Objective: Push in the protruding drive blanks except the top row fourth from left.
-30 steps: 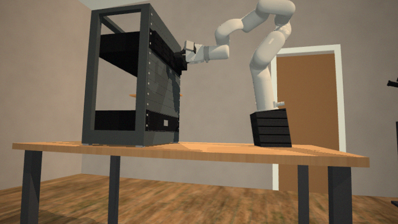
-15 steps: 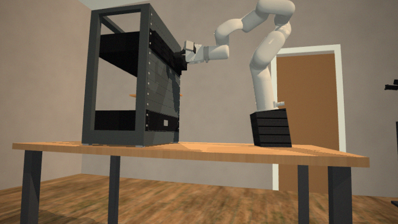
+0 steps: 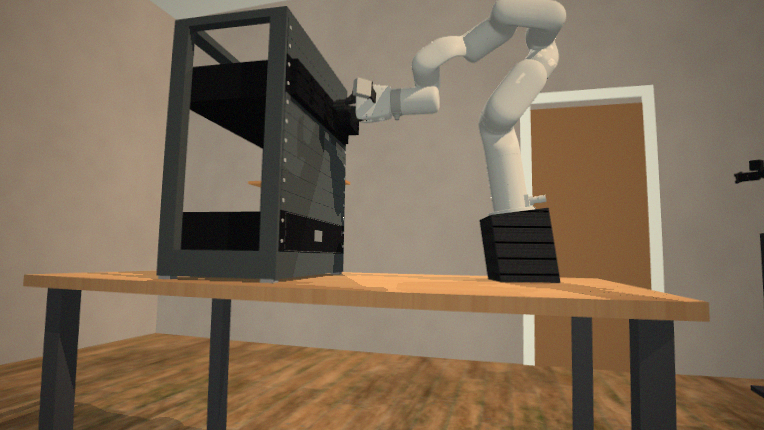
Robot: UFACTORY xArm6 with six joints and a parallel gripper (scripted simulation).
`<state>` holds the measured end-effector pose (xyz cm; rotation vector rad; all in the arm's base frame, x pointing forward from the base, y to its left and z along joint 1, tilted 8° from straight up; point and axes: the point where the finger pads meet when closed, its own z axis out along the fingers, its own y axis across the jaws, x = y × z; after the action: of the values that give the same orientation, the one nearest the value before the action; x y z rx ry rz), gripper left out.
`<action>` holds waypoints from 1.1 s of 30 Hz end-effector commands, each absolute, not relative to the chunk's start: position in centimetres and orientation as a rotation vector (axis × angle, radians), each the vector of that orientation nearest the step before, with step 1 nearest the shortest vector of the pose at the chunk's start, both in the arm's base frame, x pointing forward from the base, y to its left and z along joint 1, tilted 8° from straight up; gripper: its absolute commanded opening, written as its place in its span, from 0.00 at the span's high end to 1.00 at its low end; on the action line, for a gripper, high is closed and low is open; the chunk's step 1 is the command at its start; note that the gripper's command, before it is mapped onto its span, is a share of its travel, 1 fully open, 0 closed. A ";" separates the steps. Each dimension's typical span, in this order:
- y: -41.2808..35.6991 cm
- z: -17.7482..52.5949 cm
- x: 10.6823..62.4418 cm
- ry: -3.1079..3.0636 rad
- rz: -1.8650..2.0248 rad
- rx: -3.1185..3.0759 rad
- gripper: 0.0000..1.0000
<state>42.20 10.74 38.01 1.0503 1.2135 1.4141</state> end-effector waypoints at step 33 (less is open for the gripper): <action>9.2 36.9 32.9 1.211 1.415 1.049 1.00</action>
<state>33.19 9.29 36.70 1.0489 1.2137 1.4156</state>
